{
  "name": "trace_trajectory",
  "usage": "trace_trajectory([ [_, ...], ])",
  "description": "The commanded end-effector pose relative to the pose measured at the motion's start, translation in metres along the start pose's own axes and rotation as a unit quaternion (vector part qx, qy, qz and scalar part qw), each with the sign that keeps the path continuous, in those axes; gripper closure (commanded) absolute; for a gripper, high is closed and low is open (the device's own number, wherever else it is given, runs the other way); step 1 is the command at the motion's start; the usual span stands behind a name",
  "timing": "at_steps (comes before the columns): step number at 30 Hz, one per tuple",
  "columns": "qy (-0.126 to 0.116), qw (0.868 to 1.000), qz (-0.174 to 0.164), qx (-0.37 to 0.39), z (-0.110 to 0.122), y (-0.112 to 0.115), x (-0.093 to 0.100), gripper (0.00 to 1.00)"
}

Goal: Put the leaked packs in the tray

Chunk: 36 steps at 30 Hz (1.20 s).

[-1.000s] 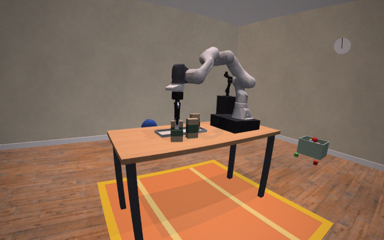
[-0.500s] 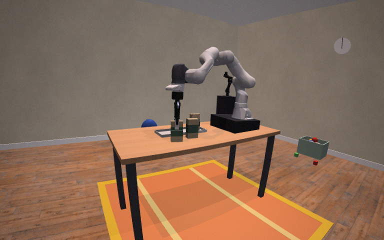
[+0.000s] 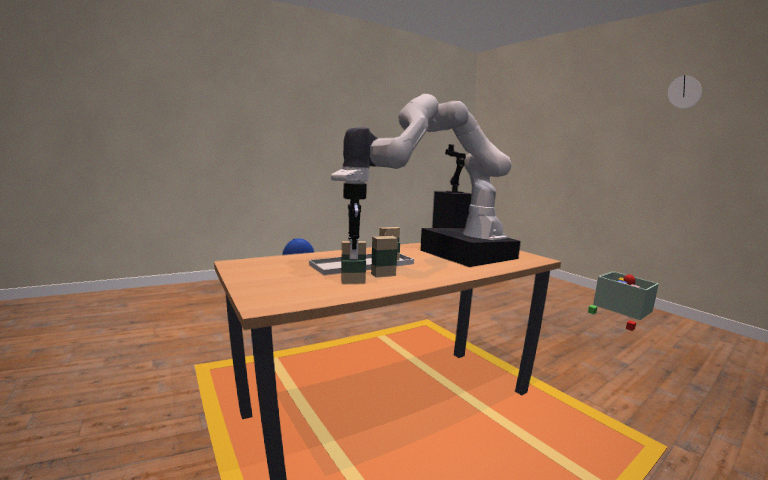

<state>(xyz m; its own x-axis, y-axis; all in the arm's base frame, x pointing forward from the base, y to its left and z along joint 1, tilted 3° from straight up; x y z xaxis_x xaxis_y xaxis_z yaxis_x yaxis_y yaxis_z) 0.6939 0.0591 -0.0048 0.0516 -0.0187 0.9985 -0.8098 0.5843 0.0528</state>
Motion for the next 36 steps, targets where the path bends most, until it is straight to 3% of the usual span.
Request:
trace_trajectory([
  [1,0.001,1.0,0.0,-0.002,0.0,0.001,-0.002,0.77],
  [14,0.001,1.0,0.0,-0.002,0.0,0.001,0.001,0.77],
  [26,0.001,1.0,0.0,-0.002,0.0,0.001,0.038,0.77],
  [36,0.001,1.0,0.0,-0.002,0.0,0.001,0.053,0.77],
])
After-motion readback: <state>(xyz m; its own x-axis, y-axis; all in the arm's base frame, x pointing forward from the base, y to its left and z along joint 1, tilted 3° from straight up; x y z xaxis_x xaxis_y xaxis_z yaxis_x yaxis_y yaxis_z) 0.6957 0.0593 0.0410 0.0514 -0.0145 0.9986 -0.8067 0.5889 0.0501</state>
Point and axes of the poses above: the point where the finger pads meet when closed, its own x axis back along the fingers, its own z axis across the jaws, y = z × x, the point moved 1 cm from there along x, back along the fingers, and after that the axes turned 12 degrees about -x, right-handed, at the moved point
